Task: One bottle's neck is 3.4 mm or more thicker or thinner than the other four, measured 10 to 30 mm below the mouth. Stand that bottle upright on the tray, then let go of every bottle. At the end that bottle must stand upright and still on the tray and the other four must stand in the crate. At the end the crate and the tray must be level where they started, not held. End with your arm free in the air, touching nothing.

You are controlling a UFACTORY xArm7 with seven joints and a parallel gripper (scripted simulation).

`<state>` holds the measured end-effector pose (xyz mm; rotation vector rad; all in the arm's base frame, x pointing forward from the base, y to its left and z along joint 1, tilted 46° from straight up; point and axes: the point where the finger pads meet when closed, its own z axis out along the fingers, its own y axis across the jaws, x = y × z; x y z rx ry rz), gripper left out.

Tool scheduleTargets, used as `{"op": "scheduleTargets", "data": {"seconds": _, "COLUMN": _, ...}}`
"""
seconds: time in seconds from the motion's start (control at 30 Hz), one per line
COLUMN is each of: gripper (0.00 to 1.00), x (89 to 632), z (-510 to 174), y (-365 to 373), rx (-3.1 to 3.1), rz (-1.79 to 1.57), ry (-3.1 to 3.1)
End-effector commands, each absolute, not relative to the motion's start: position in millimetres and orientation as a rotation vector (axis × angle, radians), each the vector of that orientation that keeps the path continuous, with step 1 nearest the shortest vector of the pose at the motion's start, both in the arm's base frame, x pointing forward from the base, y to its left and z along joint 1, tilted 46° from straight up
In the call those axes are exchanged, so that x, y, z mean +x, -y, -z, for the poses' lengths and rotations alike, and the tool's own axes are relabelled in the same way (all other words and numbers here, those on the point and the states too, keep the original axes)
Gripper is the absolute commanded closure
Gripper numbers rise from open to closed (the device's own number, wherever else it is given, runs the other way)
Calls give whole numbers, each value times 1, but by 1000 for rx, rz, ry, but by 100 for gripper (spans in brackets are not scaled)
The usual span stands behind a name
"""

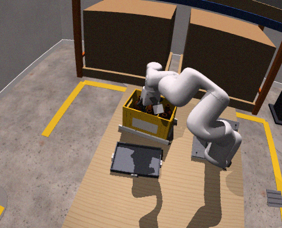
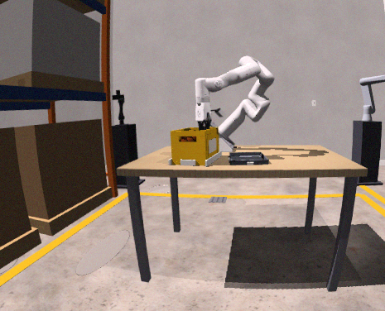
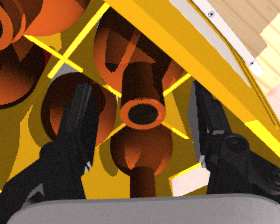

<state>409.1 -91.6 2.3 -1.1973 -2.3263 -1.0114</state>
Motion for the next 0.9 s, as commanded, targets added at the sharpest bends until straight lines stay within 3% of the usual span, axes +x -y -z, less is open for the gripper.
{"op": "scheduleTargets", "data": {"seconds": 0.0, "gripper": 35, "x": 410, "z": 0, "y": 91, "rx": -1202, "rz": 1011, "ry": 2329}}
{"op": "scheduleTargets", "data": {"seconds": 0.87, "gripper": 35, "x": 410, "z": 3, "y": 88, "rx": -1202, "rz": 1011, "ry": 2329}}
